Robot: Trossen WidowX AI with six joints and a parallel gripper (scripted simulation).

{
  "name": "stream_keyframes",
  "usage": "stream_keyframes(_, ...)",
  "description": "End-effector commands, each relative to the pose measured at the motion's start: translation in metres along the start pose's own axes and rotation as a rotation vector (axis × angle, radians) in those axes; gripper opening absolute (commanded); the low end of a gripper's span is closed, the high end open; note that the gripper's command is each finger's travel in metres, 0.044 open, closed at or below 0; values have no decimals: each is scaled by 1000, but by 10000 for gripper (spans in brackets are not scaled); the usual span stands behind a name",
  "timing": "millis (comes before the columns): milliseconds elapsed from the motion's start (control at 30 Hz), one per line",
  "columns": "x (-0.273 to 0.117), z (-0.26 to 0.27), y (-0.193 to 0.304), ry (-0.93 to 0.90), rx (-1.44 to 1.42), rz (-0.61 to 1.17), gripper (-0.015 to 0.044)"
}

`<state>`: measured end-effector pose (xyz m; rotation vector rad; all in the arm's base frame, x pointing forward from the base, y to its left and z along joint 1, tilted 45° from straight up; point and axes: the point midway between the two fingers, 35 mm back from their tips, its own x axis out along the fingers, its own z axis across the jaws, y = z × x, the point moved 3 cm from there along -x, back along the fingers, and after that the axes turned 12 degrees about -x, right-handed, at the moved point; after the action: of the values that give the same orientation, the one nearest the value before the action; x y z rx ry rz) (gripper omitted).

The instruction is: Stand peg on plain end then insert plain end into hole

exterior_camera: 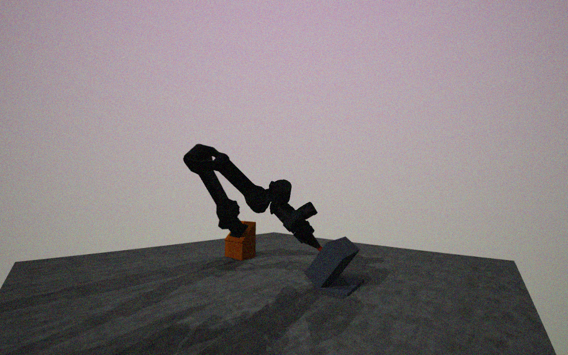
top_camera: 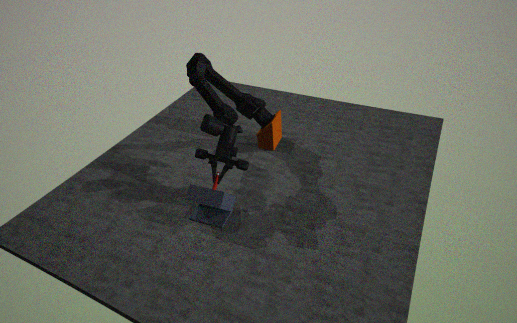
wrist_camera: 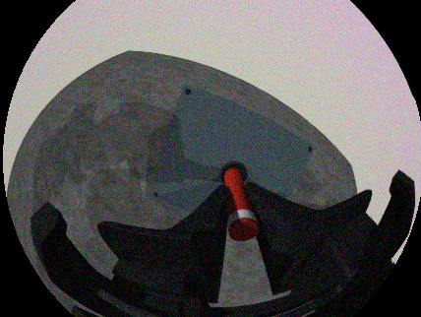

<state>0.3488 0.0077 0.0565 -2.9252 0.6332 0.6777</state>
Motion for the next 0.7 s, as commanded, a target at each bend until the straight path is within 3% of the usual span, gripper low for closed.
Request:
stream_keyframes(0, 3, -1, -1, 3, -5, -3, 0)
stream_keyframes(667, 10, -2, -1, 3, -5, -3, 0)
